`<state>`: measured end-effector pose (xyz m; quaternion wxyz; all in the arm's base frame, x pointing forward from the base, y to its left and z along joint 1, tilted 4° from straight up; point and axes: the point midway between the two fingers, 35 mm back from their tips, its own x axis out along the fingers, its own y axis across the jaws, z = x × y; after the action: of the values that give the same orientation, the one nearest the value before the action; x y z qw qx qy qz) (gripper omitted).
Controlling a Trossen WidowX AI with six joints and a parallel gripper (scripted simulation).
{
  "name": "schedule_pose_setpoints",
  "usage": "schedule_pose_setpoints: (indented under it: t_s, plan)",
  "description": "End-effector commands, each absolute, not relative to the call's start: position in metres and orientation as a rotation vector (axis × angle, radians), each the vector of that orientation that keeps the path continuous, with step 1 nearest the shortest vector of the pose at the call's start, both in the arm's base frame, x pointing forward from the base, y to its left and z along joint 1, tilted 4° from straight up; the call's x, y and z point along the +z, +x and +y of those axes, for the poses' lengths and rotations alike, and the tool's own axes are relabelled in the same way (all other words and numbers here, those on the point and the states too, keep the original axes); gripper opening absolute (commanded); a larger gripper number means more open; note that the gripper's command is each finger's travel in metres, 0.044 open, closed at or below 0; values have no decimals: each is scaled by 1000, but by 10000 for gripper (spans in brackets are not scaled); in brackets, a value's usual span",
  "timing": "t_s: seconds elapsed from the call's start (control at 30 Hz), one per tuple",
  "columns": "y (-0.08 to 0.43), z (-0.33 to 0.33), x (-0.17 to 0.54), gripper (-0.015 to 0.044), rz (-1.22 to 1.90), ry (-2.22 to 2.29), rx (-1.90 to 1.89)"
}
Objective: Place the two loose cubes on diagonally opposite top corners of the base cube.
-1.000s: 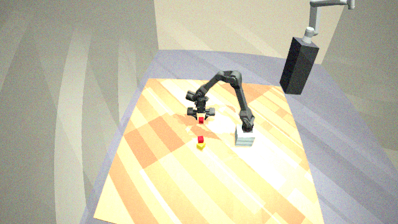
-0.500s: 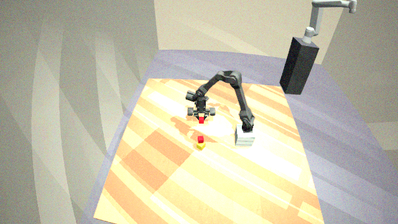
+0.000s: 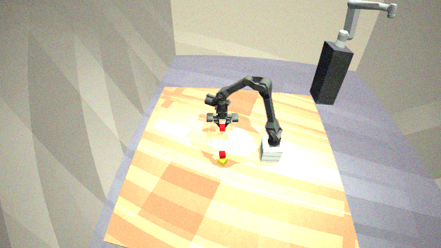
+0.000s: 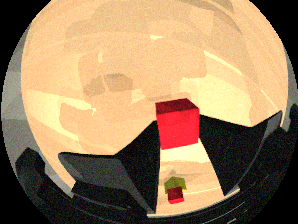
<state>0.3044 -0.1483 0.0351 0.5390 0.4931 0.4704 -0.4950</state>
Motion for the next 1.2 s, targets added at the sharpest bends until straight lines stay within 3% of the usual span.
schedule_pose_setpoints:
  t_s: [0.0, 0.47, 1.17]
  plan:
    - [304, -147, 49, 105, 1112, 1177, -1172]
    - [297, -142, 91, 105, 1112, 1177, -1172]
    - [313, -84, 87, 105, 1132, 1163, -1150]
